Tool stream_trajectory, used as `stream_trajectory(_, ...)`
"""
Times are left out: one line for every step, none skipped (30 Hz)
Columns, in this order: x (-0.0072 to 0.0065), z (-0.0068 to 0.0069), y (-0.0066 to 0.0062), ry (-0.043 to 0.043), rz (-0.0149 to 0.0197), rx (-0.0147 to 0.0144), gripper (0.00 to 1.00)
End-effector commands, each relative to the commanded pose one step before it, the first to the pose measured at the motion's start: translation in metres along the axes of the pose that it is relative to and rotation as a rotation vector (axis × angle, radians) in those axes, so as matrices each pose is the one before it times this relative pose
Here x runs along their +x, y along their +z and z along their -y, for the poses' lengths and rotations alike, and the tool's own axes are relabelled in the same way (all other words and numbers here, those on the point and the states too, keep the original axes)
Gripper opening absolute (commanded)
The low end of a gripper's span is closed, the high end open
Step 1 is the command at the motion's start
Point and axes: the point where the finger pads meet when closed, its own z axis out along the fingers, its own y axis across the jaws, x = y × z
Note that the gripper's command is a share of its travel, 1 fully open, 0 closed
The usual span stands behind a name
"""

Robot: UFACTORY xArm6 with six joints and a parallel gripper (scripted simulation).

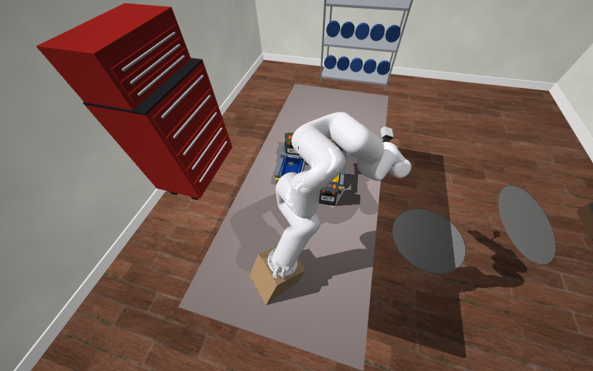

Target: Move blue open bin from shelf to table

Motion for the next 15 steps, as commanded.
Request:
stream_trajectory(-0.00289,-0.00274,0.00230,-0.00339,-0.00191,-0.00068,1.00)
stream_trajectory(0.00000,0.00000,0.00000,0.00000,0.00000,0.00000,1.00)
stream_trajectory(0.00000,0.00000,0.00000,0.00000,0.00000,0.00000,1.00)
stream_trajectory(0.00000,0.00000,0.00000,0.00000,0.00000,0.00000,1.00)
stream_trajectory(0.00000,0.00000,0.00000,0.00000,0.00000,0.00000,1.00)
stream_trajectory(0.00000,0.00000,0.00000,0.00000,0.00000,0.00000,1.00)
stream_trajectory(0.00000,0.00000,0.00000,0.00000,0.00000,0.00000,1.00)
stream_trajectory(0.00000,0.00000,0.00000,0.00000,0.00000,0.00000,1.00)
stream_trajectory(0.00000,0.00000,0.00000,0.00000,0.00000,0.00000,1.00)
stream_trajectory(0.00000,0.00000,0.00000,0.00000,0.00000,0.00000,1.00)
stream_trajectory(0.00000,0.00000,0.00000,0.00000,0.00000,0.00000,1.00)
stream_trajectory(0.00000,0.00000,0.00000,0.00000,0.00000,0.00000,1.00)
stream_trajectory(-0.00076,-0.00042,0.00044,-0.00007,-0.00003,-0.00002,1.00)
stream_trajectory(-0.00087,-0.00045,0.00048,0.00002,0.00001,0.00001,1.00)
stream_trajectory(-0.00087,-0.00045,0.00048,0.00002,0.00001,0.00001,1.00)
